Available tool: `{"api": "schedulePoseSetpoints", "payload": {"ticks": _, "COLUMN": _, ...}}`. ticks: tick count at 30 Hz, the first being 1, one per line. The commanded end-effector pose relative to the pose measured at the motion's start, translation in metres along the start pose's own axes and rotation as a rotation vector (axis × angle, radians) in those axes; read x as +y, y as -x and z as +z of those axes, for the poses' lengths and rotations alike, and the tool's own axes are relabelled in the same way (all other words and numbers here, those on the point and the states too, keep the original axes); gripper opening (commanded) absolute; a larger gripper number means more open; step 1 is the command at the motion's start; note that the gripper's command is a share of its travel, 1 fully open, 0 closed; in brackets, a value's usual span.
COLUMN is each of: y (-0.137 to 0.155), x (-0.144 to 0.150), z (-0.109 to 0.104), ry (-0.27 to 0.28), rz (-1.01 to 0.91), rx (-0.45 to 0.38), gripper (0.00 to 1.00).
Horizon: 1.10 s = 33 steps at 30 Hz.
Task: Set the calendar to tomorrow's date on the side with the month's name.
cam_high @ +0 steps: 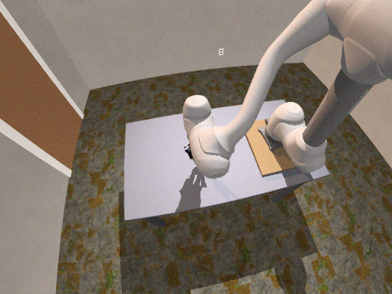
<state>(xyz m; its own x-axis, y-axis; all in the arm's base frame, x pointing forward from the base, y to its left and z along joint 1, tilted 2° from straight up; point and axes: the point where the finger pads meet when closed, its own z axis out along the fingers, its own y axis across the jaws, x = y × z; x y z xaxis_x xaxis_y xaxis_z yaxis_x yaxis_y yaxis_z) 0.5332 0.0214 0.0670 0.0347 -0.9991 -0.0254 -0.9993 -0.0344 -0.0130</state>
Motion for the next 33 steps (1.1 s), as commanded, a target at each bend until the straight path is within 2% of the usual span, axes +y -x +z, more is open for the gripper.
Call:
{"api": "schedulePoseSetpoints", "payload": {"ticks": 1, "y": 0.000, "x": 0.000, "z": -0.029, "ry": 0.001, "rz": 0.000, "rx": 0.000, "gripper": 0.16}}
{"api": "schedulePoseSetpoints", "payload": {"ticks": 5, "y": 0.000, "x": 0.000, "z": -0.052, "ry": 0.001, "rz": 0.000, "rx": 0.000, "gripper": 0.16}}
{"api": "schedulePoseSetpoints", "payload": {"ticks": 19, "y": -0.001, "x": 0.000, "z": -0.060, "ry": 0.001, "rz": 0.001, "rx": 0.000, "gripper": 0.16}}
{"api": "schedulePoseSetpoints", "payload": {"ticks": 20, "y": -0.009, "x": 0.000, "z": -0.061, "ry": 0.001, "rz": 0.004, "rx": 0.000, "gripper": 0.16}}
{"api": "schedulePoseSetpoints", "payload": {"ticks": 22, "y": -0.049, "x": -0.001, "z": -0.064, "ry": 0.001, "rz": 0.023, "rx": 0.000, "gripper": 0.16}}
{"api": "schedulePoseSetpoints", "payload": {"ticks": 24, "y": -0.049, "x": -0.001, "z": -0.064, "ry": 0.001, "rz": 0.023, "rx": 0.000, "gripper": 0.16}}
{"api": "schedulePoseSetpoints", "payload": {"ticks": 26, "y": -0.098, "x": 0.003, "z": -0.068, "ry": 0.001, "rz": 0.045, "rx": 0.000, "gripper": 0.16}}
{"api": "schedulePoseSetpoints", "payload": {"ticks": 28, "y": -0.098, "x": 0.003, "z": -0.068, "ry": 0.001, "rz": 0.045, "rx": 0.000, "gripper": 0.16}}
{"api": "schedulePoseSetpoints", "payload": {"ticks": 30, "y": -0.122, "x": 0.007, "z": -0.070, "ry": 0.001, "rz": 0.057, "rx": 0.000, "gripper": 0.16}}
{"api": "schedulePoseSetpoints", "payload": {"ticks": 33, "y": -0.123, "x": 0.007, "z": -0.070, "ry": 0.001, "rz": 0.057, "rx": 0.000, "gripper": 0.16}}
